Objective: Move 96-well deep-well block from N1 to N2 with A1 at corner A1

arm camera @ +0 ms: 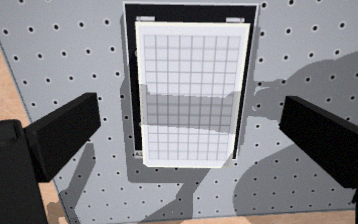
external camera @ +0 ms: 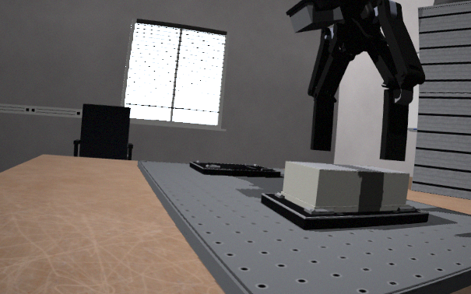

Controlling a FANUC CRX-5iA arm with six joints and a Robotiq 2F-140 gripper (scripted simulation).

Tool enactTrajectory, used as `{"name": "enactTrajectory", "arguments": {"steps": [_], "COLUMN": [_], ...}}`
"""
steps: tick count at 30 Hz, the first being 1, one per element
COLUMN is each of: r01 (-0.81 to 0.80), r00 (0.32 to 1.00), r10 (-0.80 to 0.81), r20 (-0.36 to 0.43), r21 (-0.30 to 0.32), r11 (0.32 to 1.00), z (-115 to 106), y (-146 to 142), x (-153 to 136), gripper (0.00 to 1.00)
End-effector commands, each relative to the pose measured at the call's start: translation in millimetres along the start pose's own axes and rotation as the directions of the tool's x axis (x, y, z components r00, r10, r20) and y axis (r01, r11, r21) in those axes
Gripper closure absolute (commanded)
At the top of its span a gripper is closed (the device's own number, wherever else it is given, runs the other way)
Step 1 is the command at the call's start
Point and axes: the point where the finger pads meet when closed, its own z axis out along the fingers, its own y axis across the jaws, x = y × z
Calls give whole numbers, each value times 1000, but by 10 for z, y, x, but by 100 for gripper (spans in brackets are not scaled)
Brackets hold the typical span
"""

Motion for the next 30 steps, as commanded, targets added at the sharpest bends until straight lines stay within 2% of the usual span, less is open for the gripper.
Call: {"name": "enactTrajectory", "arguments": {"steps": [1,25,30], "r01": [0,0,0], "r00": [1000,1000,1000], "r10": [0,0,0], "r20": [-1,-1,-1], "r21": [1,1,1], "r11": [1000,1000,1000], "z": [32,382,384], "y": [-4,-5,-5], "x": [8,8,8], "gripper": [0,0,0]}}
